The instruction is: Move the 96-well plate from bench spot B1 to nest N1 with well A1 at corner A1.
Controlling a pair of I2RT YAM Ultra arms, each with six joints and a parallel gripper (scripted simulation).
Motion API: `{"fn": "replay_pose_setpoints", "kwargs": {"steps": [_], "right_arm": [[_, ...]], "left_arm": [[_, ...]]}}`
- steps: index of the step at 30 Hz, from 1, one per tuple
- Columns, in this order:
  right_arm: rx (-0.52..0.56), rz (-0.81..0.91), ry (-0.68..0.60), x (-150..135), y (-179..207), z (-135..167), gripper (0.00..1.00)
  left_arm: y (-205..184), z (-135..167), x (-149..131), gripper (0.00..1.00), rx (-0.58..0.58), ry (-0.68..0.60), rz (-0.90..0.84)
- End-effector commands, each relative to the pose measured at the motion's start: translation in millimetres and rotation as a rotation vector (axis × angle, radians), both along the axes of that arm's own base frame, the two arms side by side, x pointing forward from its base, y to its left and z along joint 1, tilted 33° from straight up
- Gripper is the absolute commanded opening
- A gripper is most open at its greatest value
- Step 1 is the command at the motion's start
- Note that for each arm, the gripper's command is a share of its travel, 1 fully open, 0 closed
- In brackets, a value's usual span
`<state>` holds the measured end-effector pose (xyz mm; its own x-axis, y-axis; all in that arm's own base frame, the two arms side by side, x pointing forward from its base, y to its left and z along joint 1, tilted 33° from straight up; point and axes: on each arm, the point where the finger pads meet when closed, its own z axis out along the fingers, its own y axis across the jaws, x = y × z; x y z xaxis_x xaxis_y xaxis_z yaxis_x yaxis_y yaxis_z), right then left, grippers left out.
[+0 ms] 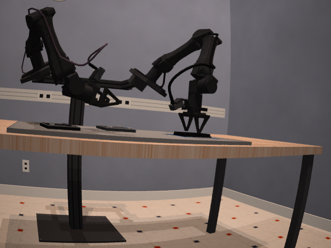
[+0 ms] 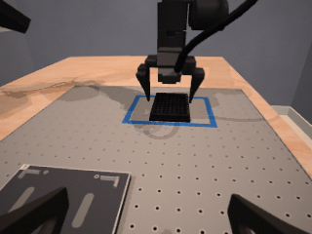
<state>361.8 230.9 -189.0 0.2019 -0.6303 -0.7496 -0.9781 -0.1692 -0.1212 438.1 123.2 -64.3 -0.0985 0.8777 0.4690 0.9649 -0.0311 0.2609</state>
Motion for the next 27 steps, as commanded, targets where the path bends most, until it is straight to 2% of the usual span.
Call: {"fn": "replay_pose_setpoints", "kwargs": {"steps": [1, 7, 8, 10, 11, 16, 24, 25, 26, 27], "right_arm": [[0.041, 0.034, -0.01, -4.4, 12.0, 11.5, 1.0], [0.041, 0.034, -0.01, -4.4, 12.0, 11.5, 1.0], [0.041, 0.034, -0.01, -4.4, 12.0, 11.5, 1.0], [0.041, 0.034, -0.01, -4.4, 12.0, 11.5, 1.0], [0.041, 0.034, -0.01, -4.4, 12.0, 11.5, 1.0], [0.041, 0.034, -0.01, -4.4, 12.0, 11.5, 1.0], [0.041, 0.034, -0.01, -4.4, 12.0, 11.5, 1.0], [0.041, 0.034, -0.01, -4.4, 12.0, 11.5, 1.0], [0.041, 0.034, -0.01, -4.4, 12.0, 11.5, 1.0], [0.041, 0.034, -0.01, -4.4, 12.0, 11.5, 1.0]], "left_arm": [[-3.9, 5.1, 18.5, 1.0, -0.008, -0.041, -0.026], [0.8, -2.4, 20.7, 1.0, -0.008, -0.041, -0.025], [0.3, -2.4, 20.9, 0.96, -0.008, -0.041, -0.026], [0.1, -3.5, 18.1, 0.96, -0.009, -0.028, -0.026], [0.1, -3.5, 18.1, 0.91, -0.009, -0.028, -0.026], [-2.5, -2.1, 16.4, 0.9, -0.009, -0.033, -0.032], [1.4, 2.4, 19.1, 0.79, -0.007, -0.048, -0.026], [1.4, 1.6, 16.2, 0.67, -0.007, -0.047, -0.026], [1.4, 1.6, 16.2, 0.79, -0.007, -0.047, -0.026], [-1.8, 1.3, 12.7, 0.79, -0.01, -0.036, -0.025]]}}
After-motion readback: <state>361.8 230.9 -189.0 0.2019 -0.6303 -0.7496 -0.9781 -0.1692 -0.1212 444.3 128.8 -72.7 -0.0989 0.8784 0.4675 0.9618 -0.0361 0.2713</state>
